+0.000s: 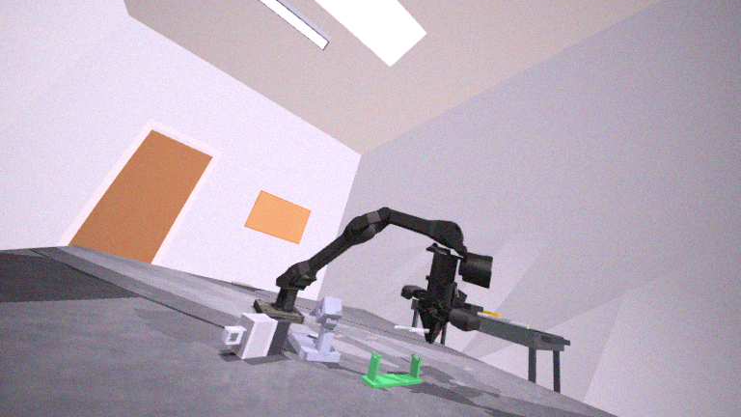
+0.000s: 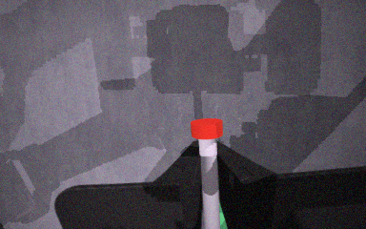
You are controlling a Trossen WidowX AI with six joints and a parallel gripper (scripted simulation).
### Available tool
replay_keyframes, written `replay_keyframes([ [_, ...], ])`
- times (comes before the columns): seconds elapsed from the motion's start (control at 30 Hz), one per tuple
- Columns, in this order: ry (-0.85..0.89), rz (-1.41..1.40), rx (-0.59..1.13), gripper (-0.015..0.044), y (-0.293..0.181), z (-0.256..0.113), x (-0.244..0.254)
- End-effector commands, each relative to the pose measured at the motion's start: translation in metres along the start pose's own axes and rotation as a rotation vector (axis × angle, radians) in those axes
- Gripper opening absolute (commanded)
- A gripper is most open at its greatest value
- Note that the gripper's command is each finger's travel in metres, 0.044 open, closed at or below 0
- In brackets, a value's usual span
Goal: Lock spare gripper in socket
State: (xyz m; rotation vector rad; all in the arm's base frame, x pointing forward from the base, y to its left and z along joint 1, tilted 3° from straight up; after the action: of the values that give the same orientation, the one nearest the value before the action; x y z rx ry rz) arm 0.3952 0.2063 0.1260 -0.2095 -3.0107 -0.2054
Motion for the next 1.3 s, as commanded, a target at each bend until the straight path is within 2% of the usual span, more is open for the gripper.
replay_keyframes([
  [0.0,0.001,-0.004,0.001,0.0,-0.002,0.007,-0.001],
  [0.9,-0.007,-0.007,-0.004,0.0,-0.007,0.044,-0.008],
  [1.27,-0.007,-0.007,-0.004,0.0,-0.007,0.045,-0.009],
])
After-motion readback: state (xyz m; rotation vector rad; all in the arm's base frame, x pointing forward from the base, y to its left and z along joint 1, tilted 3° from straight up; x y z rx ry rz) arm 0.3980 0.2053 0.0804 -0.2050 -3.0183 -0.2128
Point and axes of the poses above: the point midway between the two fingers, 35 mm back from their tips, its own z axis out along the fingers, its own x axis across the jaws, y = z × x, the point moved 2 cm from there along -z, back along the fingers, and after that the axes turned 9 degrees about z, right-handed, at the moved point
